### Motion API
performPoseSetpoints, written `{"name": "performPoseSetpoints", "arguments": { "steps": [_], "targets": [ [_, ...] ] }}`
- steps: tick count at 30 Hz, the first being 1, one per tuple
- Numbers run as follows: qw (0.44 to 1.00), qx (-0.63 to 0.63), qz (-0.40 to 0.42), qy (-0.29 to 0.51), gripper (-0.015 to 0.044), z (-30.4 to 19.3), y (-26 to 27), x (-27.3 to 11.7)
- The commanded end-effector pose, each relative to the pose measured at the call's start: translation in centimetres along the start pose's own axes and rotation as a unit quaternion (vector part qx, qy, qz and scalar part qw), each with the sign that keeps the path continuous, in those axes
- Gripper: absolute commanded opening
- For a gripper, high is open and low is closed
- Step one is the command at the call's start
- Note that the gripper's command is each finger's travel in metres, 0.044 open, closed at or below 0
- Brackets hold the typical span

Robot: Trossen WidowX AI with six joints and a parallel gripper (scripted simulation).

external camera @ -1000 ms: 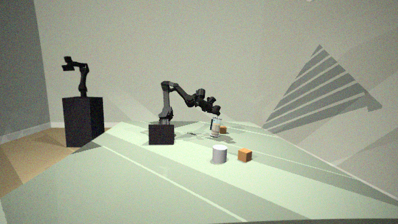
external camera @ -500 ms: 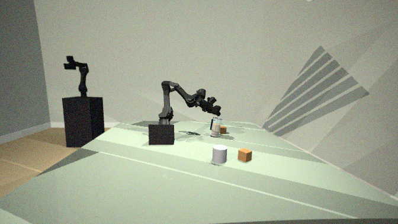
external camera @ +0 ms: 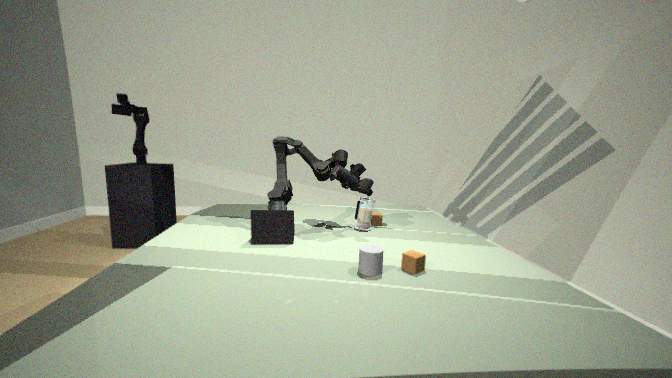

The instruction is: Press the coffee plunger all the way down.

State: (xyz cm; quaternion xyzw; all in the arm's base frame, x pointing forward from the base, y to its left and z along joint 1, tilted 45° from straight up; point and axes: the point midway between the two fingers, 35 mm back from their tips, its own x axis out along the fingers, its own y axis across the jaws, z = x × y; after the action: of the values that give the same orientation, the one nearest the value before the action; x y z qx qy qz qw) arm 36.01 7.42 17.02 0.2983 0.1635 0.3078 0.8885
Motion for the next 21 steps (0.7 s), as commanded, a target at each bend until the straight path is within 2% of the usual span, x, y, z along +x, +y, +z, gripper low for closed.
{"name": "performPoseSetpoints", "arguments": {
  "steps": [1,2,14,21],
  "targets": [
    [1.000,0.000,0.000,0.000,0.0116,0.0,0.0,0.0],
    [1.000,0.000,0.000,0.000,0.0116,0.0,0.0,0.0],
    [1.000,0.000,0.000,0.000,0.0431,0.0,0.0,0.0],
    [1.000,0.000,-0.001,0.004,0.0440,1.5,-0.2,-1.3]
  ]
}}
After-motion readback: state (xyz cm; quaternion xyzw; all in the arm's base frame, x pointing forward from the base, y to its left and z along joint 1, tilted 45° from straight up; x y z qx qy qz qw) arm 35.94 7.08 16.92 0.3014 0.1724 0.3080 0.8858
